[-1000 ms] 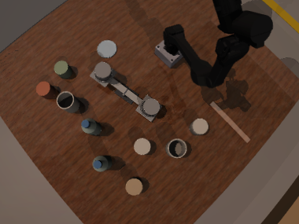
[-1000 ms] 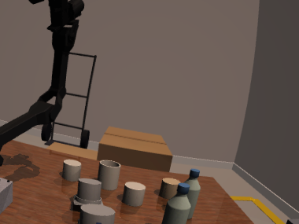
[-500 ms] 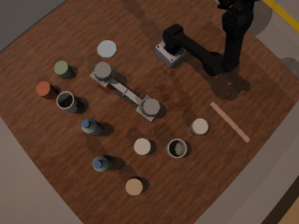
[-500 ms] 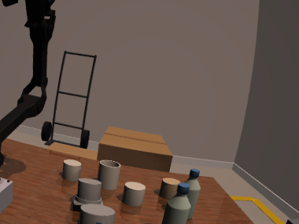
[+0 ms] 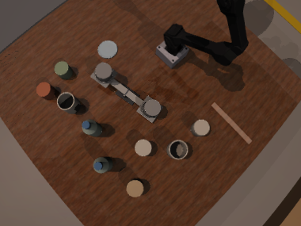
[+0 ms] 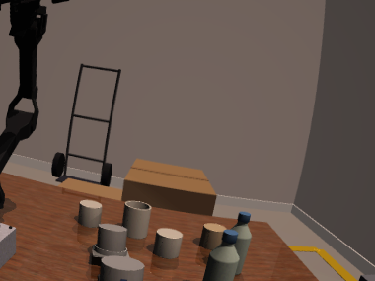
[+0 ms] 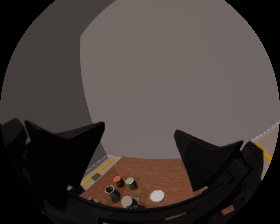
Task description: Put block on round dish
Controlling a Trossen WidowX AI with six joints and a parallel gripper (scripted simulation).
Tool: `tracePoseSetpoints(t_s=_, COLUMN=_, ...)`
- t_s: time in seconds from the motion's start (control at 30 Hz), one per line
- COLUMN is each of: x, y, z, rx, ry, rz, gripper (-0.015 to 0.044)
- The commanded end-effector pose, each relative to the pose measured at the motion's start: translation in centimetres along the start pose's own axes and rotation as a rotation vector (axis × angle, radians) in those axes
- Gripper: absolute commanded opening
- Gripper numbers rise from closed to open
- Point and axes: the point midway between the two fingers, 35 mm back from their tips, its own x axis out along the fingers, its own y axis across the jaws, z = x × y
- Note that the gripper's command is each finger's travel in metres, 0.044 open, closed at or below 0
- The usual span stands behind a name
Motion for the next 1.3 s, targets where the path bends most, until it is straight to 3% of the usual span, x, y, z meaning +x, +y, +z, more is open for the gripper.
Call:
tracePoseSetpoints(t_s=0.0, x=1.0, y=-0.6, z=-1.9, rx=-0.031, ry=0.089, rz=0.032, gripper=0.0440)
tracePoseSetpoints(t_s=0.63, x=3.6, y=-1.3, z=-13.3, rx=-0.251, ry=0.524, rz=0.297, gripper=0.0440)
tracePoseSetpoints(t_s=1.27, x=0.4, y=-0.4, z=-25.1, rx=-0.520, ry=0.889, rz=0.702, gripper=0.0440)
